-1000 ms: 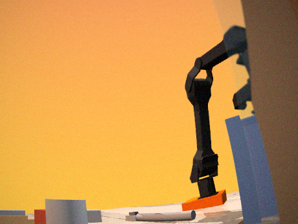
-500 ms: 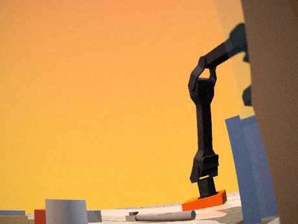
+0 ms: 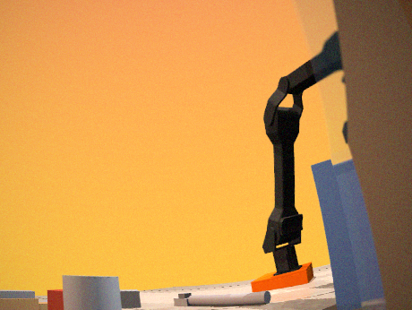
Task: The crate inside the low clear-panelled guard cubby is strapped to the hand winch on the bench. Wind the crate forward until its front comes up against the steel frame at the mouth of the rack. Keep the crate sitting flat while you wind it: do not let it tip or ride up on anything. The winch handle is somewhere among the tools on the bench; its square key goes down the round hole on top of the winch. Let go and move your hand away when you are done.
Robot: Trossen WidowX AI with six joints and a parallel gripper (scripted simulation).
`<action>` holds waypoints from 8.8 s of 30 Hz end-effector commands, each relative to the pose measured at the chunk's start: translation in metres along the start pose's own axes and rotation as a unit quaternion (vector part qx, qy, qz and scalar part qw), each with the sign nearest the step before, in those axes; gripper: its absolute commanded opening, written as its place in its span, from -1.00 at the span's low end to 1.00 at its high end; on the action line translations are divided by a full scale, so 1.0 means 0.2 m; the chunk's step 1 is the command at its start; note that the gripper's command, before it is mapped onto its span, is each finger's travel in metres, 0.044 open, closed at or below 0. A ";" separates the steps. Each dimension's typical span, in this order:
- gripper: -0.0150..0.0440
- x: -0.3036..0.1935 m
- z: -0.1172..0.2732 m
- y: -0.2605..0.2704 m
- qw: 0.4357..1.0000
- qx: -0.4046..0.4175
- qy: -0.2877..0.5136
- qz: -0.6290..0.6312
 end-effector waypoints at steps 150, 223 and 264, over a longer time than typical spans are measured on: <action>-0.49 -0.05 0.01 0.76 1.000 0.017 -0.009 0.009; -0.49 -0.39 0.01 0.87 1.000 0.018 -0.006 0.009; -0.49 -0.59 0.00 0.81 1.000 0.018 -0.004 0.009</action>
Point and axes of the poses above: the point midway between the two fingers, 35 mm back from their tips, its own z axis back along the fingers, its own y axis across the jaws, x = y × z, the point moved 7 cm from there along z, back along the fingers, and after that the axes turned 7 degrees about z, right-handed, at the moved point
